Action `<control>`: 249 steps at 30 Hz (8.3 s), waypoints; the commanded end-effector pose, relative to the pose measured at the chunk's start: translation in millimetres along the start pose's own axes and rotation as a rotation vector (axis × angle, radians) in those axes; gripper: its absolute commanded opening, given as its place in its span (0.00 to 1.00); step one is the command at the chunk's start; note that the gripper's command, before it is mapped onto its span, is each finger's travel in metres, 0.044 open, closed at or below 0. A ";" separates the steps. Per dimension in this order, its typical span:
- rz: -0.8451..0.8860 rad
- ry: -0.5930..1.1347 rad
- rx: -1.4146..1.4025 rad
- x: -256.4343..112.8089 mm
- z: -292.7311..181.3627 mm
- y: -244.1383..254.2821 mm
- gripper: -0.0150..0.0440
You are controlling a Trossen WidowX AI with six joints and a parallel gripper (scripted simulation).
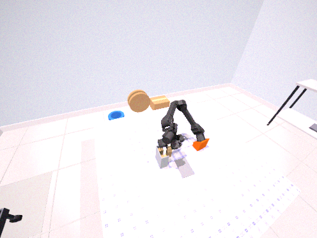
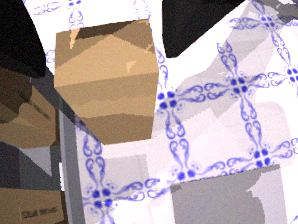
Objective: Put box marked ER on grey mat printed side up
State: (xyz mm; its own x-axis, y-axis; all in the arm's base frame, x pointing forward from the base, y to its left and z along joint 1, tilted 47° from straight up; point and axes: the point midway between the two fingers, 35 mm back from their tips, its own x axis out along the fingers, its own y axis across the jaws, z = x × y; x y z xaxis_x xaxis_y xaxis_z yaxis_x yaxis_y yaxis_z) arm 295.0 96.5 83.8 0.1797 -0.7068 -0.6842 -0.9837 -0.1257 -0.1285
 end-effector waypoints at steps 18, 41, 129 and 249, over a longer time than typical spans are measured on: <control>0.001 0.001 0.001 5.2 -0.6 0.4 0.51; -0.003 0.004 -0.002 -6.8 1.8 2.4 0.51; -0.072 -0.026 0.024 -13.0 69.1 81.7 0.65; -0.098 -0.997 -0.104 -22.2 -47.7 67.3 1.00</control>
State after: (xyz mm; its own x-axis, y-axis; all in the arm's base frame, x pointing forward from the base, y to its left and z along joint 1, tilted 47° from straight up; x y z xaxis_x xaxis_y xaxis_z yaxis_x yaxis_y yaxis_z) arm 224.0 74.5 125.7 0.1357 0.2066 -0.9690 -0.9518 -0.2442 -0.1854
